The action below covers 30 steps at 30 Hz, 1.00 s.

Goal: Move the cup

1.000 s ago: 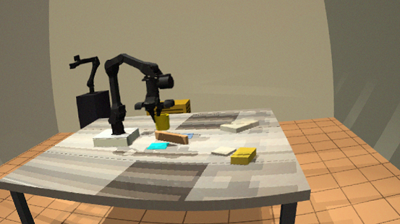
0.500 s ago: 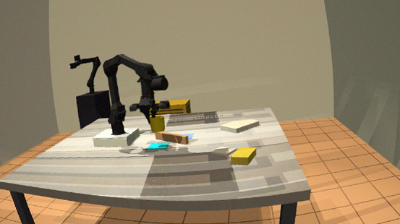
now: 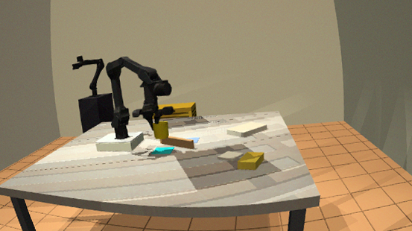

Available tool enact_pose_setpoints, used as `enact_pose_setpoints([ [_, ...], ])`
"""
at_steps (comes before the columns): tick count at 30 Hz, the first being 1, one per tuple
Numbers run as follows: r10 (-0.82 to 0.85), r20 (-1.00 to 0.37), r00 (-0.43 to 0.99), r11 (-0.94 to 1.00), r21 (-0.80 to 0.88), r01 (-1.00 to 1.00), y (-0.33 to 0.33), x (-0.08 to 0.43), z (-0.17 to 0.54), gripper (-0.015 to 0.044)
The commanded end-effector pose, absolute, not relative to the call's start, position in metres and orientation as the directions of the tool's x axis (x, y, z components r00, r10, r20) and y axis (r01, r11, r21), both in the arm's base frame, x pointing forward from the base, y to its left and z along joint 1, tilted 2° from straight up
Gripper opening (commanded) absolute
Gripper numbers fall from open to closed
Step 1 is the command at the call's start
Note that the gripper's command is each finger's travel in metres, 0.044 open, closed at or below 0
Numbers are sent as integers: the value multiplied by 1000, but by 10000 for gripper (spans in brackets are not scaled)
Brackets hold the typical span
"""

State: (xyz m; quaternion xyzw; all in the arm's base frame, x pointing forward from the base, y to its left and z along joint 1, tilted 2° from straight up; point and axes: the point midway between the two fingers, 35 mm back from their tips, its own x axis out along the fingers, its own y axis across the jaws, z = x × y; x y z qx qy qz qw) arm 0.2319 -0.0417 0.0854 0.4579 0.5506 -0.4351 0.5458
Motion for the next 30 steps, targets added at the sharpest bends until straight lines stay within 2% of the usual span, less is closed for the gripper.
enact_pose_setpoints([
  [1, 30, -1000, 4, 205, 10, 979, -42, 230, 76, 0],
  [30, 30, -1000, 4, 205, 10, 979, -41, 229, 38, 0],
])
